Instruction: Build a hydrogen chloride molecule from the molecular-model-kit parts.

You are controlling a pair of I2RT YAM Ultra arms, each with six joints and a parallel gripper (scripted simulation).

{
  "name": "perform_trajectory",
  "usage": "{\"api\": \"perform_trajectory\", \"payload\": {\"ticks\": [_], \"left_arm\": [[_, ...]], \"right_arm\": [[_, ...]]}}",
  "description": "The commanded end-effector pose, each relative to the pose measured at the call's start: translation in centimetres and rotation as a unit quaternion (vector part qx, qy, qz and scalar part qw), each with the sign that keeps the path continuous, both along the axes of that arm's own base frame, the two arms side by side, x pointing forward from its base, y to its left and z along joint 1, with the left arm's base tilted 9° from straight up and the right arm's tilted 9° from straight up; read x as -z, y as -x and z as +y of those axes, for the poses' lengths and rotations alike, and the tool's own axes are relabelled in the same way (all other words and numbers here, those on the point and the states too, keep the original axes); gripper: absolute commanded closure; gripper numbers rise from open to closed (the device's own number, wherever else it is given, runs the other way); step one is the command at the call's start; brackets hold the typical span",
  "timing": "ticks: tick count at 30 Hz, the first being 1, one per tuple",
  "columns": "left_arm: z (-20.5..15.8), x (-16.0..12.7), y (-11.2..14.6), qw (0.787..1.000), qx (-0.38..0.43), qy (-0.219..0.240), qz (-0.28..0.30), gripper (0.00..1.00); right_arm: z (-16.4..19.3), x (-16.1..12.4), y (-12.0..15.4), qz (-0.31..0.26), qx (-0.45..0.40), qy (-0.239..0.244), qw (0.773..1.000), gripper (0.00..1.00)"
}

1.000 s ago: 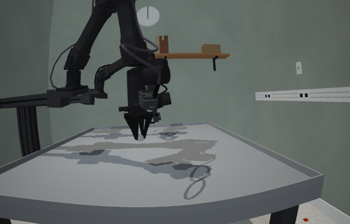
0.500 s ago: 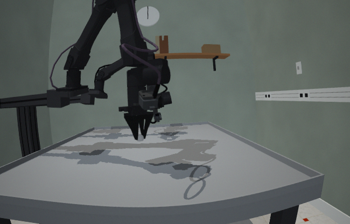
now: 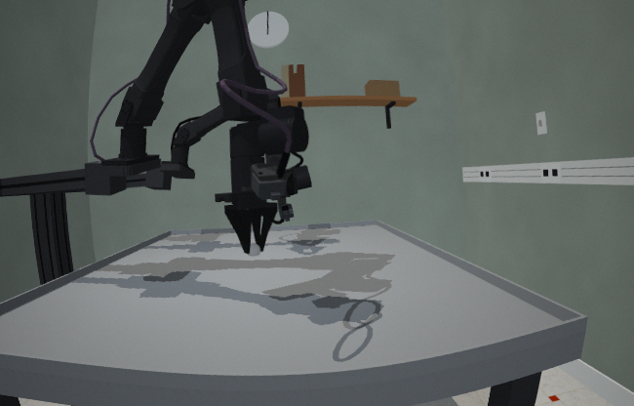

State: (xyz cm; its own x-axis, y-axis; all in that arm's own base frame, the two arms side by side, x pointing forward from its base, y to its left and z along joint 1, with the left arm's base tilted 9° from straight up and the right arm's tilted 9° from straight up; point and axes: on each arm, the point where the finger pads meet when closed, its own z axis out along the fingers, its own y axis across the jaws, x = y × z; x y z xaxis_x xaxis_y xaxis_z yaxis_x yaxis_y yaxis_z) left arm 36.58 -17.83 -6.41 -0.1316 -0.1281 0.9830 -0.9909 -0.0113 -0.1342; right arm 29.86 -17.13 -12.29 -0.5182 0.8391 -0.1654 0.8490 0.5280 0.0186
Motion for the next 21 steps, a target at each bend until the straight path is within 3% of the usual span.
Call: {"api": "perform_trajectory", "payload": {"ticks": [1,21], "left_arm": [[0.01,-0.87,-0.30,1.000,0.000,0.006,-0.011,1.00],[0.21,-0.99,-0.43,1.000,-0.002,0.006,-0.012,1.00]], "right_arm": [[-0.43,-0.17,-0.43,-0.007,-0.001,0.010,1.000,1.00],[-0.21,0.24,-0.06,-0.002,-0.002,0.007,1.000,1.00]]}}
